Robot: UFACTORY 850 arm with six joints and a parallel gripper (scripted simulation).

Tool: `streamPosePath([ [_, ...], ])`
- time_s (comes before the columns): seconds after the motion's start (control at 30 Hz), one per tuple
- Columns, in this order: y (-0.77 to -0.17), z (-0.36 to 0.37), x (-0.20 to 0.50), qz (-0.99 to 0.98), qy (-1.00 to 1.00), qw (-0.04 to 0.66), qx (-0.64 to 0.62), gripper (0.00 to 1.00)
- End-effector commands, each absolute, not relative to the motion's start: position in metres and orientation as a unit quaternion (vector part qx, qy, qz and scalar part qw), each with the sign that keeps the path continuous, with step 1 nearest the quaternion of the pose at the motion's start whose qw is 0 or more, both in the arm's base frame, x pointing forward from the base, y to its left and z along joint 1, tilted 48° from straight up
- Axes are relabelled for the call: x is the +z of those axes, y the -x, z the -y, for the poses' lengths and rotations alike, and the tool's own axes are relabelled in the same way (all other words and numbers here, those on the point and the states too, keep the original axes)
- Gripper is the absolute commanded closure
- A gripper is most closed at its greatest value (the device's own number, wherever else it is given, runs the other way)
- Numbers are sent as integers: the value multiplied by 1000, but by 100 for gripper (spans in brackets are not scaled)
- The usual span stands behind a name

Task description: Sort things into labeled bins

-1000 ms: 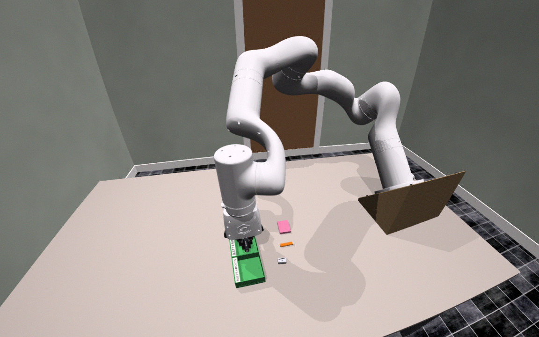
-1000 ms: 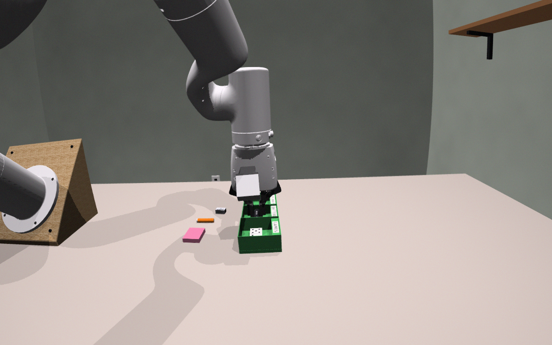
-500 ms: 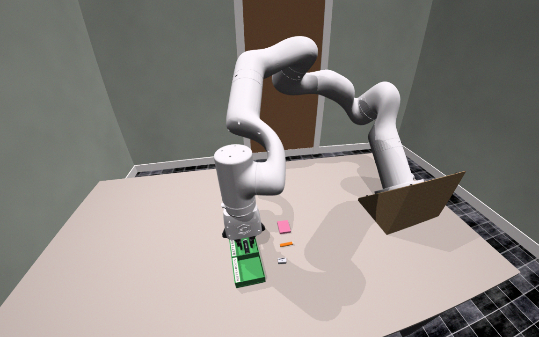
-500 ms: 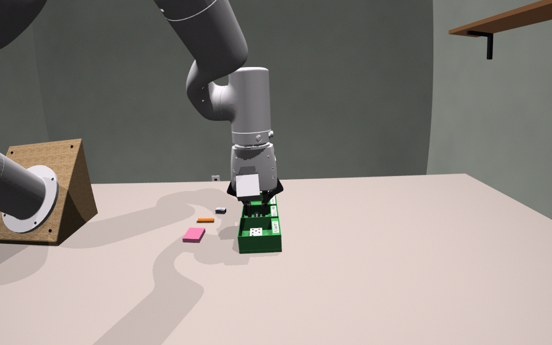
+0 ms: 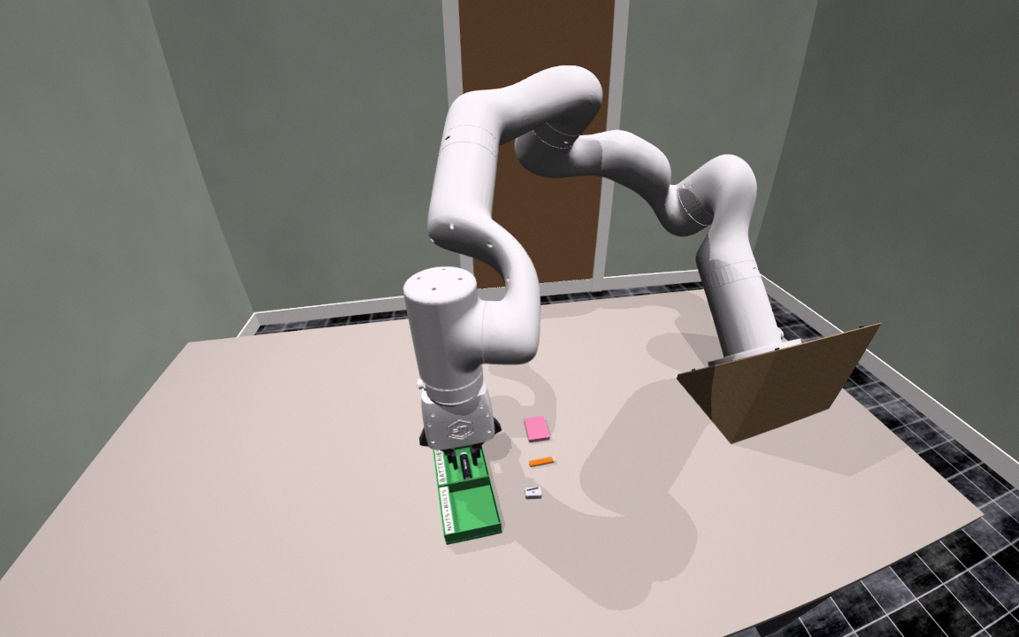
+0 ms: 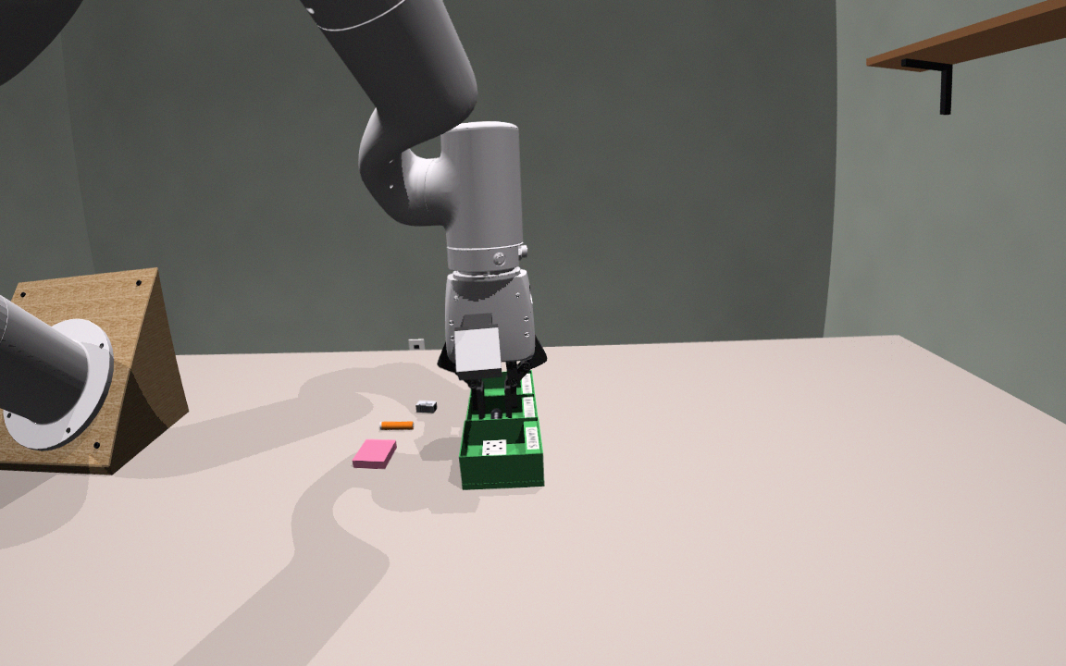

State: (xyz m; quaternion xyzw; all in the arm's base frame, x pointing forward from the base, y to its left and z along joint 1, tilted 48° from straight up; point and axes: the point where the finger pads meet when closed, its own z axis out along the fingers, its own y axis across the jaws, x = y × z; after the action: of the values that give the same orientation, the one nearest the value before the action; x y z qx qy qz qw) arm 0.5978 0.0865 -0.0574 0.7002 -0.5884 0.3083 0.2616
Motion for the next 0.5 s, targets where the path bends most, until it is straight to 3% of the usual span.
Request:
streamPosePath([
  [0.0,-598,-91,-54,588,-700,261,309,72],
  [0.47,-595,-105,-40,588,-700,261,309,72],
])
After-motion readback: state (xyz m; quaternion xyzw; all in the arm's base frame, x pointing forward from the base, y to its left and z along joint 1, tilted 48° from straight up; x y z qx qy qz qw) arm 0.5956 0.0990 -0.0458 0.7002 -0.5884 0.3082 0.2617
